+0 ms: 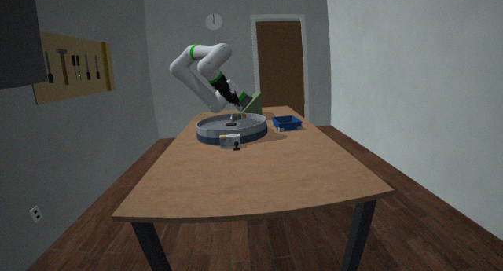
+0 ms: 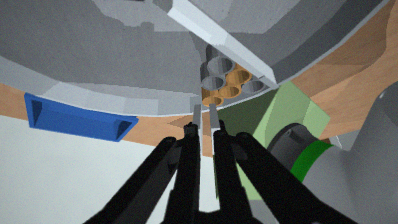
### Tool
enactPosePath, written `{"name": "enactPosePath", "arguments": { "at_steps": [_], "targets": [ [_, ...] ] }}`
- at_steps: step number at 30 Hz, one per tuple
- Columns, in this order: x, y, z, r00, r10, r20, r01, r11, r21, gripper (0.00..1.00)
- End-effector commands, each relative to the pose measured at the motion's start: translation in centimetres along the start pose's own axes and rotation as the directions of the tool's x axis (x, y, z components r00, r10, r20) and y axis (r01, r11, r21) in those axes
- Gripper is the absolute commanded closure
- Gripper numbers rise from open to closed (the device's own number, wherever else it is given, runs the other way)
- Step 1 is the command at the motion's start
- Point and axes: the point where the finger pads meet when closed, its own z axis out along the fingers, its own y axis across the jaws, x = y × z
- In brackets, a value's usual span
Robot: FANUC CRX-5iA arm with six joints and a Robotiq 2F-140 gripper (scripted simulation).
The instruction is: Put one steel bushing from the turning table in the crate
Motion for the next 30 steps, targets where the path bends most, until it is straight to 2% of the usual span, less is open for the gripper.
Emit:
{"name": "enactPosePath", "arguments": {
  "at_steps": [1,10,16,30],
  "targets": [
    [0.0,0.0,0.0,1.0,0.0,0.0,0.0,1.0,0.0,0.94],
    [0.1,0.0,0.1,1.0,0.0,0.0,0.0,1.0,0.0,0.94],
    [1.4,-0.1,1.7,1.0,0.0,0.0,0.0,1.0,0.0,0.94],
    [1.4,-0.1,1.7,1.0,0.0,0.0,0.0,1.0,0.0,0.94]
  ]
}}
